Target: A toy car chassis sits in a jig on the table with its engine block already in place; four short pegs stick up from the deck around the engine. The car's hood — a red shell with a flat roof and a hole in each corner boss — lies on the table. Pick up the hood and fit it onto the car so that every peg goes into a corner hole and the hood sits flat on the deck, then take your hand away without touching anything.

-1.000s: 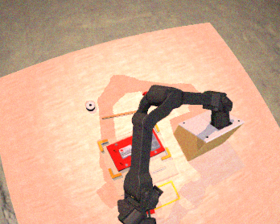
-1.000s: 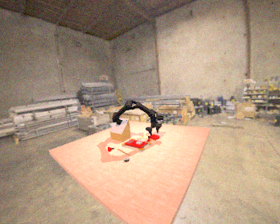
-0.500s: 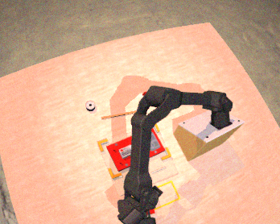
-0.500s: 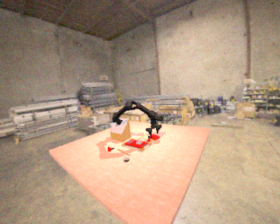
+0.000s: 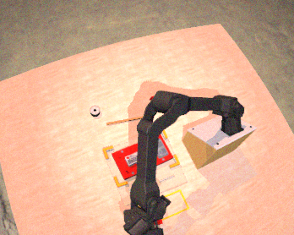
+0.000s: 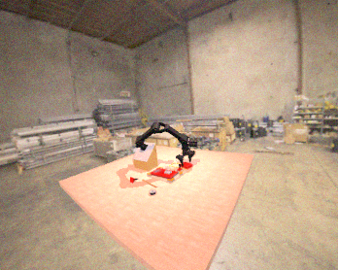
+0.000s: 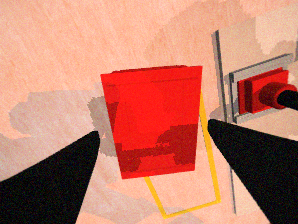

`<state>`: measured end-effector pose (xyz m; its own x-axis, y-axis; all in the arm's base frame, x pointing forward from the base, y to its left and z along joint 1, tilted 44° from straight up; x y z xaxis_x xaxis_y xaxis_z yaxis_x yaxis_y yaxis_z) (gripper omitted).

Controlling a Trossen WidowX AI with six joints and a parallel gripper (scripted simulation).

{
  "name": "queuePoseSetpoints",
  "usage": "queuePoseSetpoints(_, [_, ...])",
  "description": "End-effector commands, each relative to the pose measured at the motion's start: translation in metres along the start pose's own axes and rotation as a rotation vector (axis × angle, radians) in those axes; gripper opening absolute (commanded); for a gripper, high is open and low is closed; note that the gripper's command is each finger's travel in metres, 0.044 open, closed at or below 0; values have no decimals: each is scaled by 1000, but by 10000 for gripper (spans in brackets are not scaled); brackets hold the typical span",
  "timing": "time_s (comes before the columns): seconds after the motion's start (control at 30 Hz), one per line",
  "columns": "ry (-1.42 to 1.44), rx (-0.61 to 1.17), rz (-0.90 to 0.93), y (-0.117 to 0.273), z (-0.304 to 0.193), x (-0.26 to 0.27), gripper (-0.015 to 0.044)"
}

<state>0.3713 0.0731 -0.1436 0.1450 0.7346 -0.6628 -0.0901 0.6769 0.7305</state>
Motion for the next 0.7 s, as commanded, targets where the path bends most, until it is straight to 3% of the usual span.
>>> queuePoseSetpoints(0.0, [8, 1, -6, -3, -2, -1, 440])
queuePoseSetpoints(0.67, [8, 1, -6, -13, -2, -1, 440])
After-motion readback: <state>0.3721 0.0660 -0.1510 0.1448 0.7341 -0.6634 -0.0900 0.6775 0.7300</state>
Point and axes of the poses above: the point midway between the two fingers, 35 mm back from their tips, its own y axis back along the fingers, its own x axis across the jaws, z = x × y, the point moved 4 cm from there along y, back along the fingers, and after that the axes turned 5 degrees about y, right-handed, at the moved point
